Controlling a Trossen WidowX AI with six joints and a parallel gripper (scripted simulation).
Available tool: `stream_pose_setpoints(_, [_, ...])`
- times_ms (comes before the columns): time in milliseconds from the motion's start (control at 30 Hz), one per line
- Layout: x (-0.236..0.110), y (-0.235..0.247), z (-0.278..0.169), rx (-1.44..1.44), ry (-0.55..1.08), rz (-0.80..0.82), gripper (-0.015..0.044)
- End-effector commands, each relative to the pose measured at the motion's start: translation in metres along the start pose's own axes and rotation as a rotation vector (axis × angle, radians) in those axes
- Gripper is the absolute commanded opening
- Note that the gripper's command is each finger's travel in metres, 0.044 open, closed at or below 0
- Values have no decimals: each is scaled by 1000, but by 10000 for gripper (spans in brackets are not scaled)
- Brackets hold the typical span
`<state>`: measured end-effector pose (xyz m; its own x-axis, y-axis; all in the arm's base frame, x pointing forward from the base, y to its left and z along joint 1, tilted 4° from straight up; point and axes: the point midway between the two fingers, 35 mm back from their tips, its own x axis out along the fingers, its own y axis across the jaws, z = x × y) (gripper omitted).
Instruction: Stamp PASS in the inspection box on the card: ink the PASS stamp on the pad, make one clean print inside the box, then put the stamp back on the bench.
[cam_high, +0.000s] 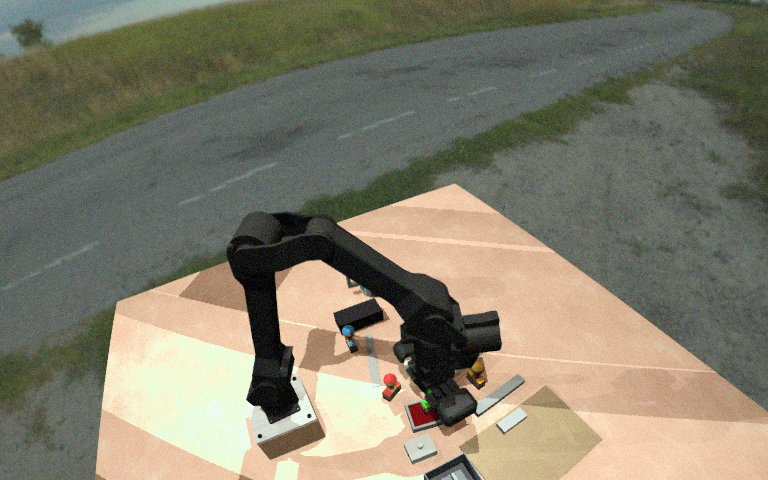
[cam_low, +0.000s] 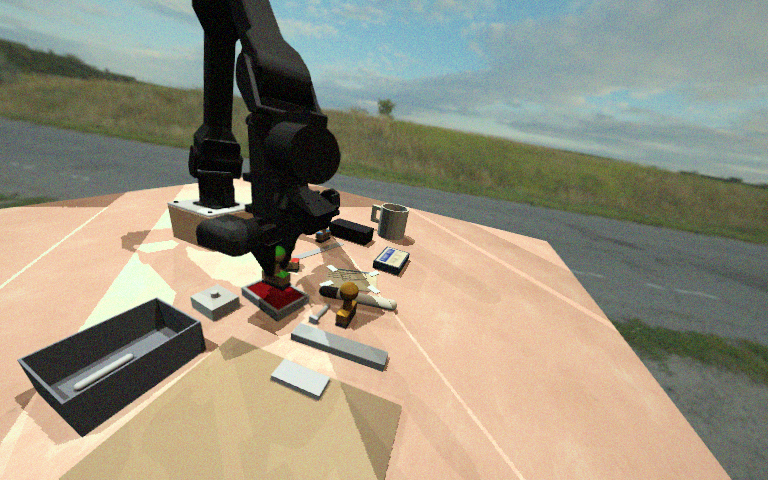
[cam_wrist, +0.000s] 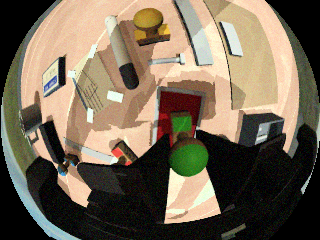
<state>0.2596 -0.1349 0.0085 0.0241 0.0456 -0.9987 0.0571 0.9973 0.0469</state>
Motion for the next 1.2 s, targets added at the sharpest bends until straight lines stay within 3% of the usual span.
stream_pose_setpoints(0, [4, 0, -2, 4, 7, -1, 0])
stream_pose_setpoints(1167, [17, 1, -3, 1, 7, -1, 0])
